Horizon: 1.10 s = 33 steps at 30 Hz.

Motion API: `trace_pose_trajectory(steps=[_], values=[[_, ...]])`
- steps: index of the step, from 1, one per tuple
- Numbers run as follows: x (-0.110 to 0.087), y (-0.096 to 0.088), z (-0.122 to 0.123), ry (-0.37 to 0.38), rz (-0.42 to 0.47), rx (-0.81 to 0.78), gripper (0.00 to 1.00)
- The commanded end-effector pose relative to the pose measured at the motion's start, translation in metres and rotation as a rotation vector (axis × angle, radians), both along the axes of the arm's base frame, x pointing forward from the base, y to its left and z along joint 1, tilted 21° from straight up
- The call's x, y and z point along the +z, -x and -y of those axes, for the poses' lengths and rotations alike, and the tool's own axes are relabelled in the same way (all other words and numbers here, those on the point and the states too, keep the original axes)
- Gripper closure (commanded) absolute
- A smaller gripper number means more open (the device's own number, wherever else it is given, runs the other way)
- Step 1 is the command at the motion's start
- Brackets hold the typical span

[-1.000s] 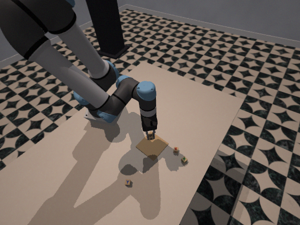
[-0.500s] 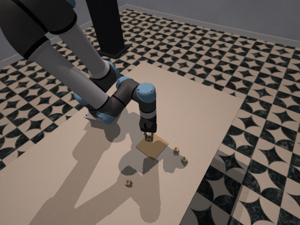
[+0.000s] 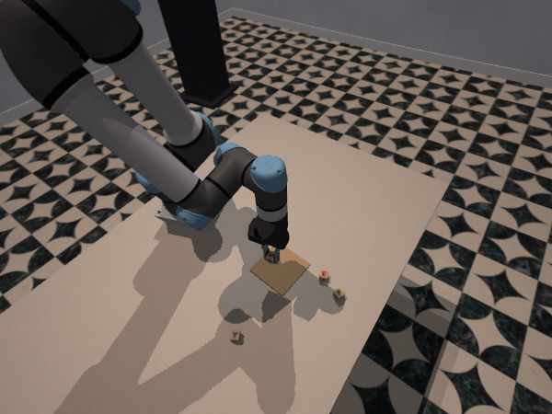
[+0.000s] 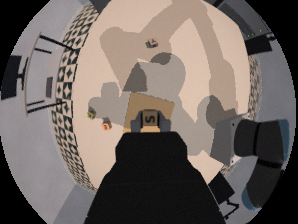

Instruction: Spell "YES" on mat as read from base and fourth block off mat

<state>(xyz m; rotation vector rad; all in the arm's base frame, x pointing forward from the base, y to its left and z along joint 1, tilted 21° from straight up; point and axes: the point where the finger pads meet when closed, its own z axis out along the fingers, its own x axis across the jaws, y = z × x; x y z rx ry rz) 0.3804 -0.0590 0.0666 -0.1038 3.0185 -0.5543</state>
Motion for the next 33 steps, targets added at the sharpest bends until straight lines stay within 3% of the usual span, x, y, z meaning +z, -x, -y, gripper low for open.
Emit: trace_pose_trajectory(steps=[1,22,33], values=[[0.003,0.0,0.004,-0.01,0.049,-0.116,0.51],[0.002,0.002,0.004,-0.014,0.06,-0.153,0.51],[-0.017,0.002,0.01,-0.015,0.055,-0.154,0.51]])
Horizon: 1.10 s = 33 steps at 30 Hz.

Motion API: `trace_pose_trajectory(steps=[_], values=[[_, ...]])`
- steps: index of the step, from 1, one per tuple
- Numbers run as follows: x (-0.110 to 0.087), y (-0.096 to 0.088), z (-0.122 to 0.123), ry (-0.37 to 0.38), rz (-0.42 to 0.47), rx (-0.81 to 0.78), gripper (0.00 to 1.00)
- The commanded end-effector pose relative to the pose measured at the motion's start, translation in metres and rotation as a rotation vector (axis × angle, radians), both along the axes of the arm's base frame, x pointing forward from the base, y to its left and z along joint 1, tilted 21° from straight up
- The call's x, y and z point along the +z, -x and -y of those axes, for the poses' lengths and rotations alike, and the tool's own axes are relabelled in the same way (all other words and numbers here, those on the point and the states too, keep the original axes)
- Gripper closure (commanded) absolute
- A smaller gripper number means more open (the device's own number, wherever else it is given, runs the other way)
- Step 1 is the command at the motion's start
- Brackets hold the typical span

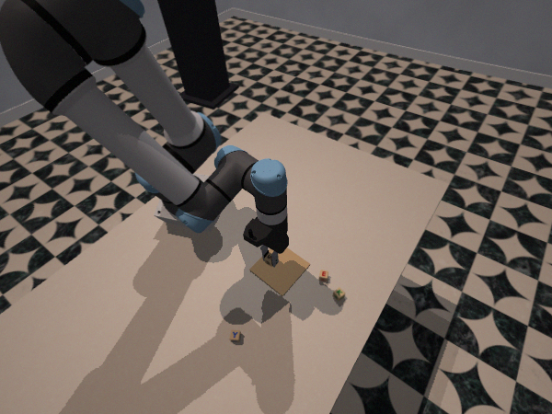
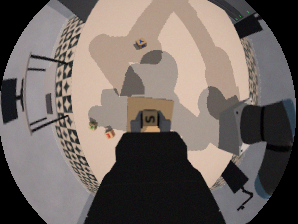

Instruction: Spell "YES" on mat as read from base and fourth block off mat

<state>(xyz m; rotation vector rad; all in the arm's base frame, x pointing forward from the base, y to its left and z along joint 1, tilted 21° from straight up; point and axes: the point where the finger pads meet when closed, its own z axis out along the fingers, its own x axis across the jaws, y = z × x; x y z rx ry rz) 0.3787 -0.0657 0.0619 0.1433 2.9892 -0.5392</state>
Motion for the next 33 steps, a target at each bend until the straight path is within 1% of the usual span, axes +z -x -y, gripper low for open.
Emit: trace_pose_trajectory(steps=[1,11,13,20,25,33], values=[[-0.016,0.0,0.005,-0.002,-0.003,-0.001,0.51],[-0.055,-0.003,0.02,-0.002,-0.003,-0.001,0.51],[-0.055,-0.003,0.02,-0.002,-0.003,-0.001,0.51],[-0.076,-0.005,0.027,-0.002,-0.003,-0.001,0.51],[-0.083,-0.006,0.03,-0.002,-0.003,-0.001,0.51],[-0.083,-0.008,0.03,-0.001,-0.001,0.001,0.51]])
